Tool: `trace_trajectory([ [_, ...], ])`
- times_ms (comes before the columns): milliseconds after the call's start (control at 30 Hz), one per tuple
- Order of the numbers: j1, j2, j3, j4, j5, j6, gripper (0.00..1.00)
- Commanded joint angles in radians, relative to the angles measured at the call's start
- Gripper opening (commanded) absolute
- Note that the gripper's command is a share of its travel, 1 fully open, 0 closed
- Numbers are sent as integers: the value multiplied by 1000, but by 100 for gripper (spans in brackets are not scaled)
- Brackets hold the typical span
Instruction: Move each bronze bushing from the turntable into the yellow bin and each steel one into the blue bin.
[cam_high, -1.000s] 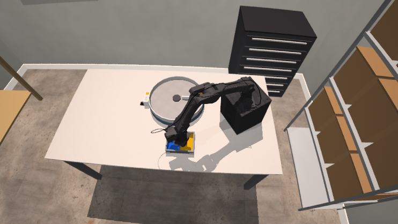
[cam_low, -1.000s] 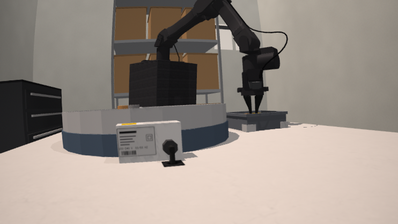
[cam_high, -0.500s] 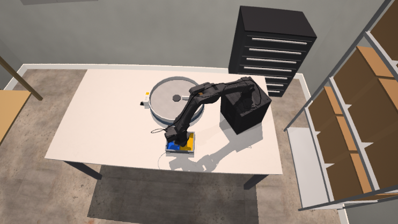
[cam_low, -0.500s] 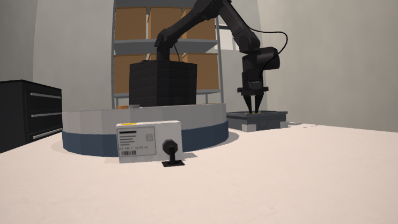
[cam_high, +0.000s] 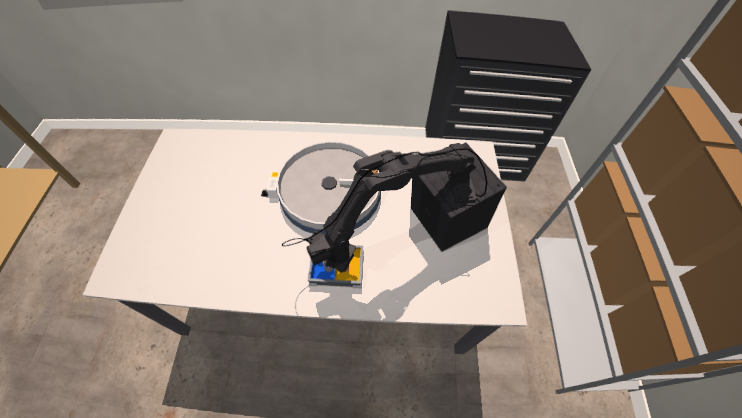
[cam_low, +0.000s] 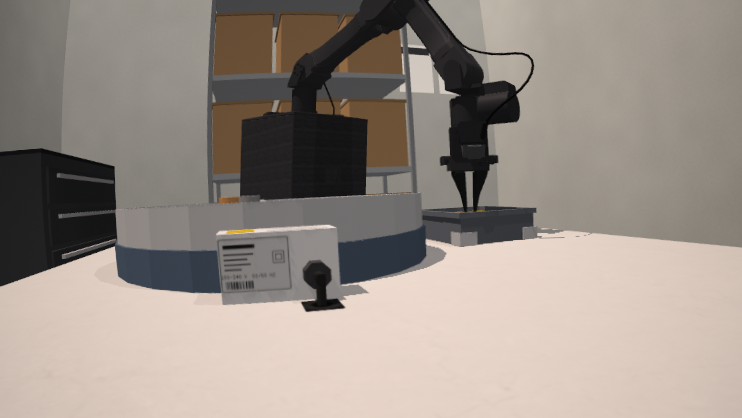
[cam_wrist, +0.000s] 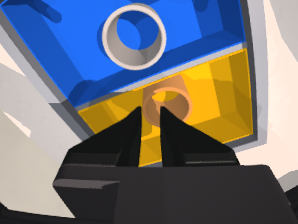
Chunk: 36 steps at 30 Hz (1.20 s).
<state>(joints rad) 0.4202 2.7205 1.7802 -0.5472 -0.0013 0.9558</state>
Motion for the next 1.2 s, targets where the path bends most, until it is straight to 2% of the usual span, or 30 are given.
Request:
trace_trajectory([
  [0, 14, -66, -22, -32, 12, 6, 15],
  [533, 14, -218, -70, -135, 12, 6, 15],
  [1167, 14, -202, -47, -133, 12, 7, 15],
])
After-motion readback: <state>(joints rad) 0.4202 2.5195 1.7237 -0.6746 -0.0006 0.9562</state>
